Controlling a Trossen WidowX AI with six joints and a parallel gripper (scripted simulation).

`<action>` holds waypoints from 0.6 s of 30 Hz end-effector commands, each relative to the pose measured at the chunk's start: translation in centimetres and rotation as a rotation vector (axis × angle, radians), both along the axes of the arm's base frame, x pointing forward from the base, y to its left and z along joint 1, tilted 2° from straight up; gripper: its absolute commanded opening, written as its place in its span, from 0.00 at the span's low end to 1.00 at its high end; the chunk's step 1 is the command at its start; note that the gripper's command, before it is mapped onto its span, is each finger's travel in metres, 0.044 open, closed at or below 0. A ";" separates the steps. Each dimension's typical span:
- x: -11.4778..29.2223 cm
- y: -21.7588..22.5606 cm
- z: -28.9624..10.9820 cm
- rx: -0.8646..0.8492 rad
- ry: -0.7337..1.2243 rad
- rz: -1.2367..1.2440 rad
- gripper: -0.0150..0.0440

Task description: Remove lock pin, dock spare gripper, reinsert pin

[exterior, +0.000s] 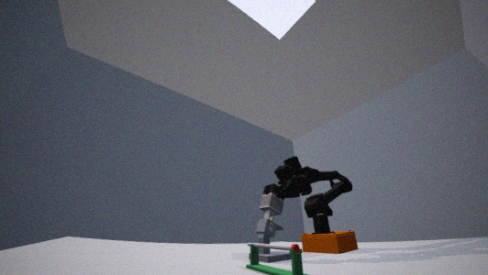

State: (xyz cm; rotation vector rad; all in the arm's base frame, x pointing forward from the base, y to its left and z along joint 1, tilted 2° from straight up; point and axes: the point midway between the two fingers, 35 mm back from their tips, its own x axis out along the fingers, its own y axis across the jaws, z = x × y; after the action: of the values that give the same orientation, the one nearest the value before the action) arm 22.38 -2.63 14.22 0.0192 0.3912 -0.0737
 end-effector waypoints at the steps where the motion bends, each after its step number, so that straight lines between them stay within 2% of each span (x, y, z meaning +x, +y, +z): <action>1: 0.4 -0.1 -0.3 -0.002 -0.012 -0.003 0.25; 18: 1.4 -0.1 -2.7 -0.002 -0.013 -0.003 0.25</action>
State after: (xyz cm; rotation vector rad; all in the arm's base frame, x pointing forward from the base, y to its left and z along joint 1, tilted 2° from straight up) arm 23.53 -2.70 11.69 0.0170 0.3901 -0.0730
